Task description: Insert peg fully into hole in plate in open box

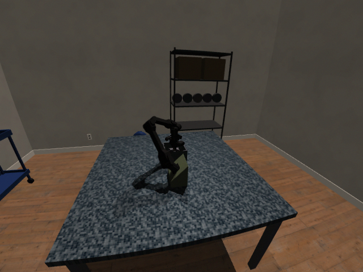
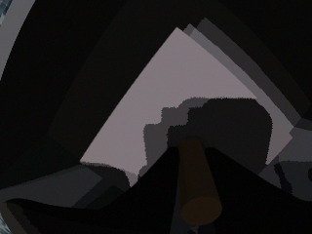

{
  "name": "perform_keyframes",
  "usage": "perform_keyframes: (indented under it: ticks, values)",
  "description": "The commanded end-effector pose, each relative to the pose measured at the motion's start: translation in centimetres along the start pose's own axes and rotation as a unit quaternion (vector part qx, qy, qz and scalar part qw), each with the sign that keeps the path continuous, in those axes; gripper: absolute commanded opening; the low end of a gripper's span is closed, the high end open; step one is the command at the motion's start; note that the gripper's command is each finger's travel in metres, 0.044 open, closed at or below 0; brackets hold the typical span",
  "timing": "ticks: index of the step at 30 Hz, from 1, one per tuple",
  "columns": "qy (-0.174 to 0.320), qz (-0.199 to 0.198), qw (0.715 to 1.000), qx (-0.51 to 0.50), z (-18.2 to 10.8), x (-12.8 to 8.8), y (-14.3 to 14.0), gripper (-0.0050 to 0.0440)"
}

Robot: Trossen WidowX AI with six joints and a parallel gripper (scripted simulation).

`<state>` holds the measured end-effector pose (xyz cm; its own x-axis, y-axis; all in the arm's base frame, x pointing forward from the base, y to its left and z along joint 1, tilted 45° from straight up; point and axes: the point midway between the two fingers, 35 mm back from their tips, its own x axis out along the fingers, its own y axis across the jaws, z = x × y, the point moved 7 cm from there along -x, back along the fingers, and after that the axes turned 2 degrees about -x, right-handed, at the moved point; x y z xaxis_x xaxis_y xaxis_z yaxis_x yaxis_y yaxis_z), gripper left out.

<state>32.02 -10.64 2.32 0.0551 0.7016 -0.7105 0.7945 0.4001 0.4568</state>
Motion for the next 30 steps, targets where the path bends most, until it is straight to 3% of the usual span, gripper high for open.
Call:
perform_keyframes:
  ticks: [1,9,15,30]
  values:
    - [0.002,0.001,1.0,0.003,-0.01,0.1,-0.05,0.0]
    - [0.0,0.0,1.0,0.0,0.0,0.0,0.0,0.0]
    - [0.0,0.0,1.0,0.0,0.0,0.0,0.0,0.0144]
    - [0.0,0.0,1.0,0.0,0.01,-0.06,0.0,0.015]
